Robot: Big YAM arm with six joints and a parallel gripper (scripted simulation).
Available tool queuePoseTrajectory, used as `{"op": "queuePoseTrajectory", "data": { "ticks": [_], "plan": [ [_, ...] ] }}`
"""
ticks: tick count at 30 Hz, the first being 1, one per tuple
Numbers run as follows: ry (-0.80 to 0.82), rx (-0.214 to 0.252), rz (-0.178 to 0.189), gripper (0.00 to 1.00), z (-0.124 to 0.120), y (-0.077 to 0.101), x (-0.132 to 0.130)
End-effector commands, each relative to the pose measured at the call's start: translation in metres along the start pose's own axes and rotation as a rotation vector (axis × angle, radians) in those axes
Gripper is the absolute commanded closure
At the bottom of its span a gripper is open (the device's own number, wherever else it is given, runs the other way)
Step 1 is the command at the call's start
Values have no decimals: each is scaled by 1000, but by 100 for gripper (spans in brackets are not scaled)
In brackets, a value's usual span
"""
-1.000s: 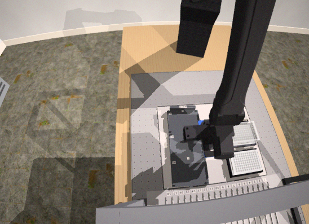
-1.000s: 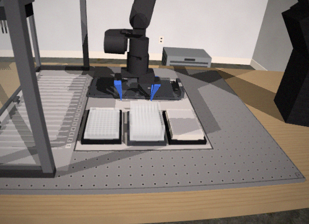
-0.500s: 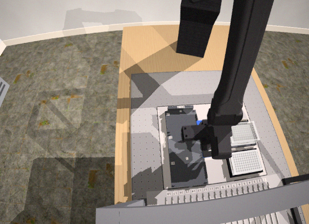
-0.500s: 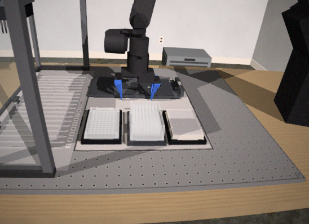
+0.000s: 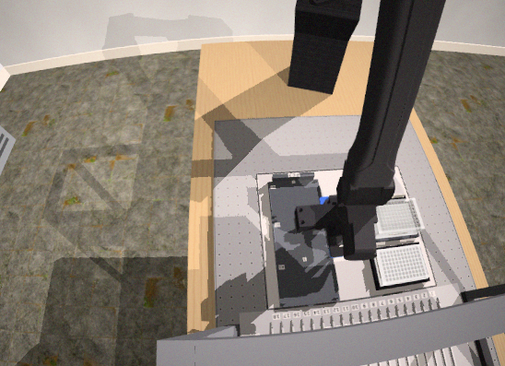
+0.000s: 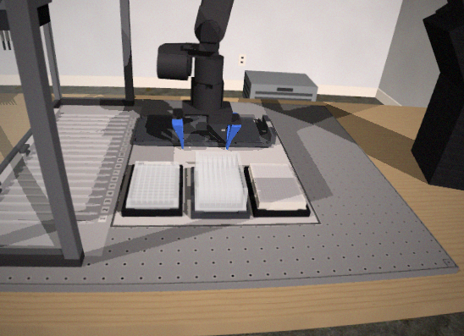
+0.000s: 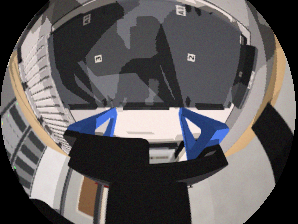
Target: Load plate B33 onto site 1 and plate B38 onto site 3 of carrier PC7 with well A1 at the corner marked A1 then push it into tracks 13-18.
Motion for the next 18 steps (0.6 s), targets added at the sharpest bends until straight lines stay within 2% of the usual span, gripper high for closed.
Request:
{"op": "queuePoseTrajectory", "data": {
  "ticks": [1, 18],
  "plan": [
    [-12, -28, 12, 0, 23, -6, 11],
    [-13, -28, 2, 0, 28, -5, 10]
  ]
}}
Point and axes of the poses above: the point where the finger pads meet when closed, its own y axis back along the fingers, its own x axis across the jaws, z = x × y, the point moved 6 cm from there along y, back along the fingers, and after that the axes turned 9 degrees about -y, right-handed, at the moved point
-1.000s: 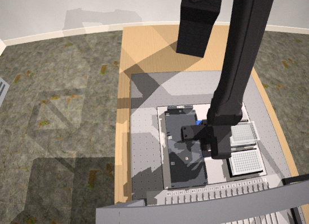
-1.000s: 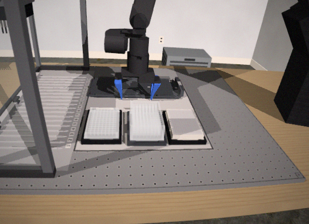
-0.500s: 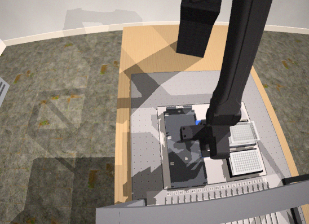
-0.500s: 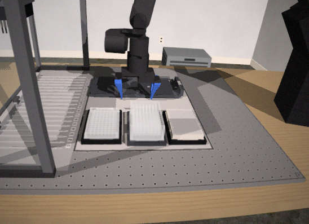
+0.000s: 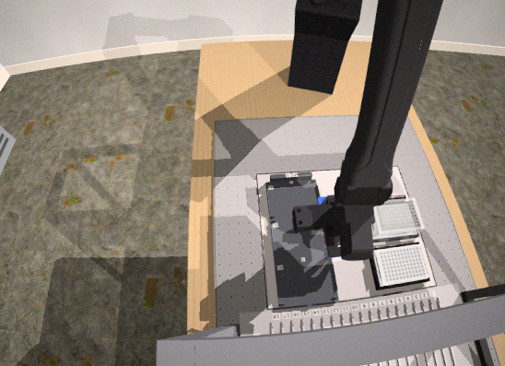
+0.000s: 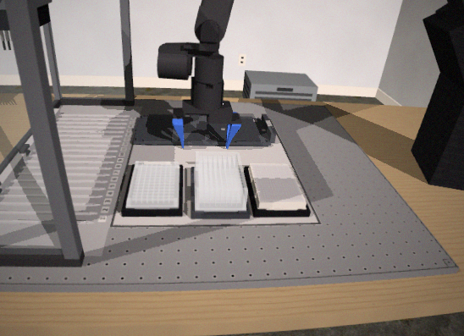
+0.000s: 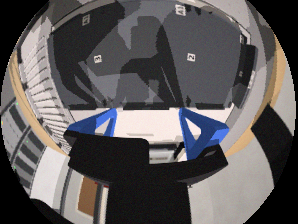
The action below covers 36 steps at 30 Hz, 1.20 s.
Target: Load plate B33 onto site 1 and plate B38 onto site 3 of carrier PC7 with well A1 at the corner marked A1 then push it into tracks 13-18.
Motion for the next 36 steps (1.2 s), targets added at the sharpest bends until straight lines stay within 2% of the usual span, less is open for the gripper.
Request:
{"op": "queuePoseTrajectory", "data": {
  "ticks": [1, 17, 36],
  "plan": [
    [-19, -29, 2, 0, 24, -4, 10],
    [-28, -29, 31, 0, 30, 9, 21],
    [-34, -29, 39, 0, 36, 14, 25]
  ]
}}
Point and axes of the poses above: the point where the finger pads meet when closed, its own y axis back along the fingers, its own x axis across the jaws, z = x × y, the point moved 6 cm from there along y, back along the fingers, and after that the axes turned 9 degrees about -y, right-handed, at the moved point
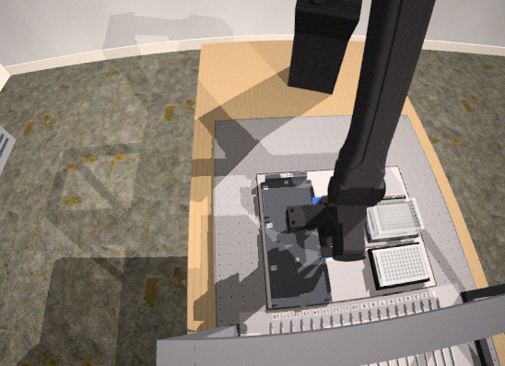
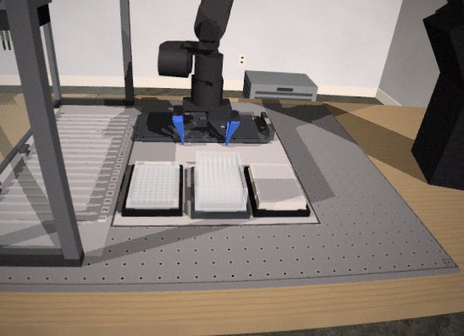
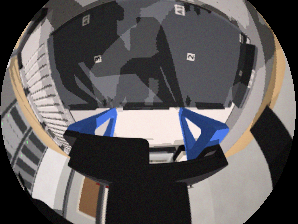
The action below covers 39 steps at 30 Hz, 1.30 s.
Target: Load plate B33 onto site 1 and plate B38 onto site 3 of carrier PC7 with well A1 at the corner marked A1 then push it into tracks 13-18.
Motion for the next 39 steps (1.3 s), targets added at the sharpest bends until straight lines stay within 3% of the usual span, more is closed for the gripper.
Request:
{"op": "queuePoseTrajectory", "data": {
  "ticks": [1, 7, 8, 18, 19, 20, 24, 39],
  "plan": [
    [-24, -24, 37, 0, 22, 14, 23],
    [-24, -24, 38, 0, 24, 14, 24],
    [-2, -12, 26, 0, -6, 5, 7],
    [0, -10, 3, 0, -18, -3, -5],
    [-4, -10, 35, 0, -16, 19, 9],
    [-2, -11, 22, 0, -16, 23, 7],
    [-2, -11, 22, 0, -16, 31, 6],
    [-2, -10, 22, 0, -16, 91, 5]
  ]
}}
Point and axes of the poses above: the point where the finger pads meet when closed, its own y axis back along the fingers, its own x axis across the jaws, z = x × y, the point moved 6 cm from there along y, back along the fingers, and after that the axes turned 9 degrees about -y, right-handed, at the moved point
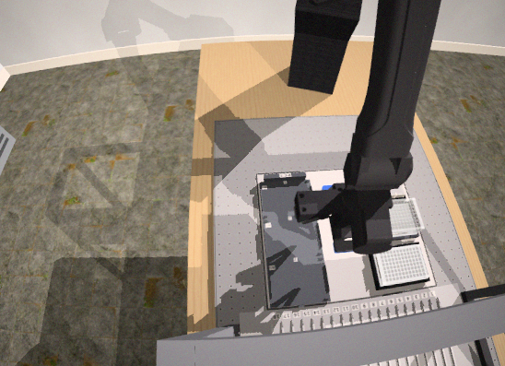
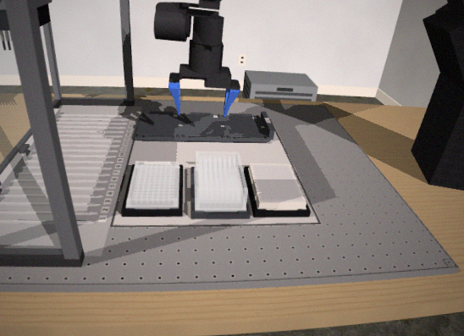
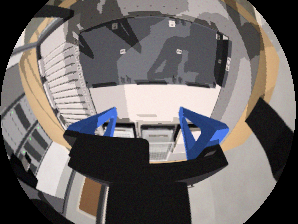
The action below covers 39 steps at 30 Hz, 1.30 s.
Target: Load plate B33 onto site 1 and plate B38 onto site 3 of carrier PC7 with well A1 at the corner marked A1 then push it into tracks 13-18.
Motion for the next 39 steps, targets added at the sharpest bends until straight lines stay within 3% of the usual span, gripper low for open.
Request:
{"op": "queuePoseTrajectory", "data": {
  "ticks": [1, 13, 15, 16, 31, 32, 39],
  "plan": [
    [5, 6, -2, 0, -8, 17, -2],
    [7, 7, -2, 0, -8, 59, -2],
    [10, 7, -4, 0, -8, 58, -2],
    [15, 4, -42, 0, -10, 43, -13],
    [15, 5, -42, 0, -10, 43, -13],
    [7, 5, -10, 0, -17, 46, 7],
    [7, 7, -9, 0, -49, 41, 19]
  ]
}}
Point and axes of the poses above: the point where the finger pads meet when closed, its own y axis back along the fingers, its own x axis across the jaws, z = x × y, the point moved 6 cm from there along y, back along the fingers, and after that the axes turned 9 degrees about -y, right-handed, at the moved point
